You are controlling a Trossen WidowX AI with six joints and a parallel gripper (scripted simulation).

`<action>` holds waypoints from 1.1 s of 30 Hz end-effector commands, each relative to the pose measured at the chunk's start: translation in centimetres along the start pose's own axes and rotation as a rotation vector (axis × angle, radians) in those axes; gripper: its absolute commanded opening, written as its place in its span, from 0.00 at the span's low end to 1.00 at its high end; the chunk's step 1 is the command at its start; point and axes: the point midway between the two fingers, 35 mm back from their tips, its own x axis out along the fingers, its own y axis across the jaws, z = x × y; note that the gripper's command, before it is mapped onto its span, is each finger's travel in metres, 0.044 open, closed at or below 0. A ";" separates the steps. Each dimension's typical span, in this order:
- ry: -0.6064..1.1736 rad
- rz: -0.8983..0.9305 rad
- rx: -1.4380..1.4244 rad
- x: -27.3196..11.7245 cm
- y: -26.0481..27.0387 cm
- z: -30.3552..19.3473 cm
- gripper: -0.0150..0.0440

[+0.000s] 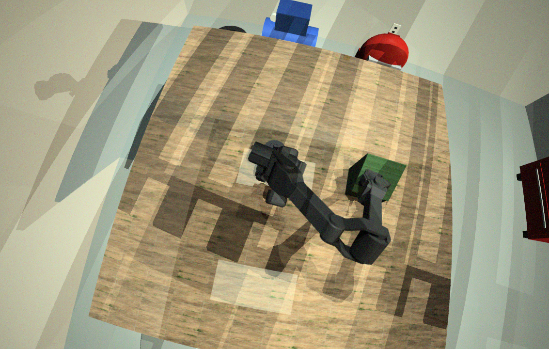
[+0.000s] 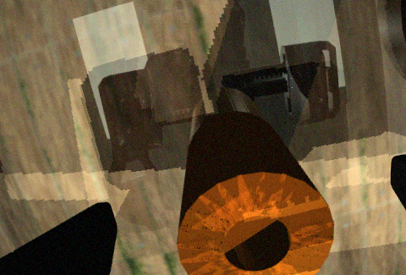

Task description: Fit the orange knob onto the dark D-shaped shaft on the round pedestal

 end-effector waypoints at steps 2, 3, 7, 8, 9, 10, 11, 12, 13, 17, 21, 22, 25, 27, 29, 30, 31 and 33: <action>0.004 0.007 0.008 0.8 0.1 -0.1 1.00; 0.004 0.007 0.008 1.0 0.1 -0.2 1.00; 0.004 0.008 0.008 1.6 0.2 -0.2 1.00; 0.004 0.008 0.008 1.8 0.2 -0.2 1.00; 0.004 0.009 0.008 1.9 0.2 -0.2 1.00; 0.004 0.009 0.008 2.1 0.2 -0.2 1.00; 0.004 0.009 0.008 2.2 0.2 -0.2 1.00; 0.004 0.010 0.008 2.4 0.2 -0.3 1.00; 0.004 0.010 0.008 2.6 0.2 -0.3 1.00; 0.004 0.011 0.008 3.1 0.3 -0.3 1.00; 0.004 0.011 0.008 3.2 0.3 -0.4 0.91; 0.004 0.011 0.008 3.2 0.3 -0.4 0.87; 0.004 0.011 0.008 3.2 0.3 -0.4 0.73; 0.004 0.011 0.008 3.2 0.3 -0.4 0.64; 0.004 0.011 0.008 3.2 0.3 -0.4 0.59; 0.004 0.011 0.008 3.2 0.3 -0.4 0.58; 0.004 0.011 0.008 3.2 0.3 -0.4 0.57; 0.004 0.011 0.008 3.2 0.3 -0.4 0.54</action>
